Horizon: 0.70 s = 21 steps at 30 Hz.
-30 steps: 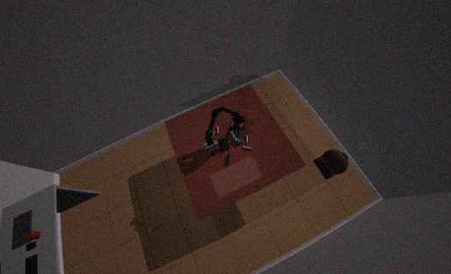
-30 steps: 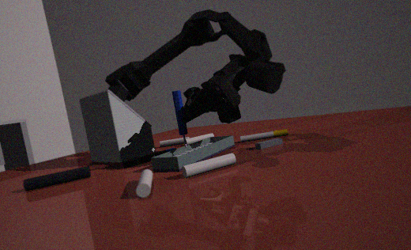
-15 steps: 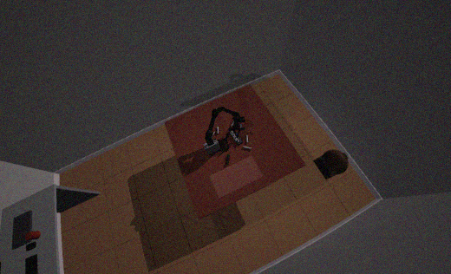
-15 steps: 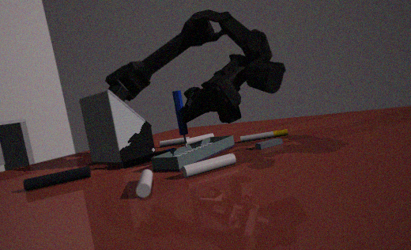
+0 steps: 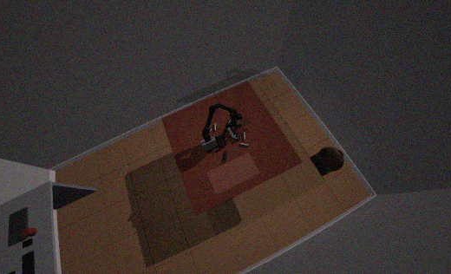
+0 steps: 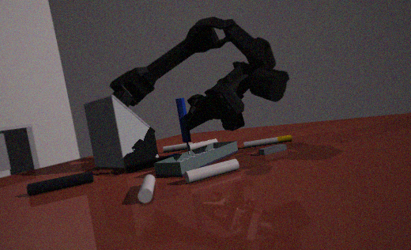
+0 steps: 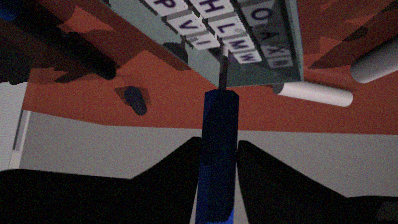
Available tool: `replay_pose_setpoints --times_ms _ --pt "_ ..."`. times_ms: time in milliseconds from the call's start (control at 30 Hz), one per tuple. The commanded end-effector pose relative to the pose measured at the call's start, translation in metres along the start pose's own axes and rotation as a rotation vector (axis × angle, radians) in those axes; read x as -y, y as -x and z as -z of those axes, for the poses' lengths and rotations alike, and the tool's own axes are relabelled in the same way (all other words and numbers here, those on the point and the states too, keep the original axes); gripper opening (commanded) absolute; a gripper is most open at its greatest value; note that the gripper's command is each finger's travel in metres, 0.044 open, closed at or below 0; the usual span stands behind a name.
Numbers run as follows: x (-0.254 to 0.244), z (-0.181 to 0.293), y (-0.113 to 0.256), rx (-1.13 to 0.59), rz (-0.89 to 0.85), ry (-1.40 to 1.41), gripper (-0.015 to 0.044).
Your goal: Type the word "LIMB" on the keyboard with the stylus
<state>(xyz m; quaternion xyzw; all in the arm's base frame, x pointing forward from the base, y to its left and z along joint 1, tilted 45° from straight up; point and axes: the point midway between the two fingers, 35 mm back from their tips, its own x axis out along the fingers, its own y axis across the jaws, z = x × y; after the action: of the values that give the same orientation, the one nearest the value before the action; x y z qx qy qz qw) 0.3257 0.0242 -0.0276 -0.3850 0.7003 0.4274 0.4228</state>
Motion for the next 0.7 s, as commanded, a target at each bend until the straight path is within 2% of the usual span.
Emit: replay_pose_setpoints --times_ms 0,667 --pt "-0.0003 -0.0024 -0.0018 0.003 -0.001 -0.003 0.0081" --pt "-0.0003 -0.0094 -0.0058 0.003 -0.002 -0.003 0.0081"
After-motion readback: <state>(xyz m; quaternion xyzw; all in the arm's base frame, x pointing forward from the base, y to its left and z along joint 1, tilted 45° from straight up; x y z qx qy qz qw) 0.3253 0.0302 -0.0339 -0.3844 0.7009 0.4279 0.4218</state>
